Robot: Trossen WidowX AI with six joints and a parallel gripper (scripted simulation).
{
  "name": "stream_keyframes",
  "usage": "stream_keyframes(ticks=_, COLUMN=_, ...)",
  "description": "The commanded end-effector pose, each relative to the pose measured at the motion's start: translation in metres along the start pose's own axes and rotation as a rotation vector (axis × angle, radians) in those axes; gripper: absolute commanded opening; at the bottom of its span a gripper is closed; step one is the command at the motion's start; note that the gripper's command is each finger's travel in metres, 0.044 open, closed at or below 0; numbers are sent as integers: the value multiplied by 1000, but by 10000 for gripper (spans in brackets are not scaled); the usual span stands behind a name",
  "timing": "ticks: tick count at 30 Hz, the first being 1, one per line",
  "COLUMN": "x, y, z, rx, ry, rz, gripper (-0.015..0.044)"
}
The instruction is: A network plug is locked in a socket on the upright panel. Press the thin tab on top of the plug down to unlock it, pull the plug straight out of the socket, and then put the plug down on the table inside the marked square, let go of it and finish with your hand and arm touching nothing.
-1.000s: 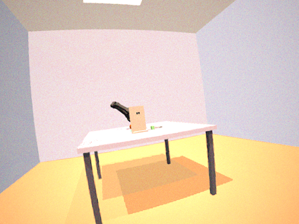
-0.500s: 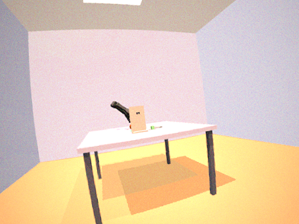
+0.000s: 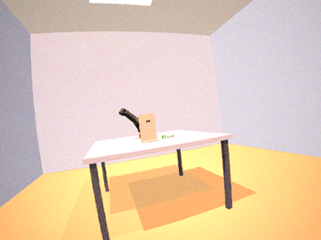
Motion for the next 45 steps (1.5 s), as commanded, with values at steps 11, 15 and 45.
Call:
stream_keyframes(ticks=11, x=6, y=-11, z=-7, rx=-7, ry=-4, rz=19, gripper=0)
stream_keyframes(ticks=15, x=7, y=-12, z=-7, rx=-6, ry=-5, rz=20, gripper=0)
stream_keyframes(ticks=45, x=7, y=-8, z=-12, rx=1, ry=-7, rz=12, gripper=26)
Point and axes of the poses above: the point midway between the two fingers, 35 mm back from their tips, its own z axis back along the fingers, its own y axis across the jaws, x = y × z, the point moved 7 cm from there along z, back along the fingers, and after that the axes turned 14 degrees about -z, right-handed, at the moved point
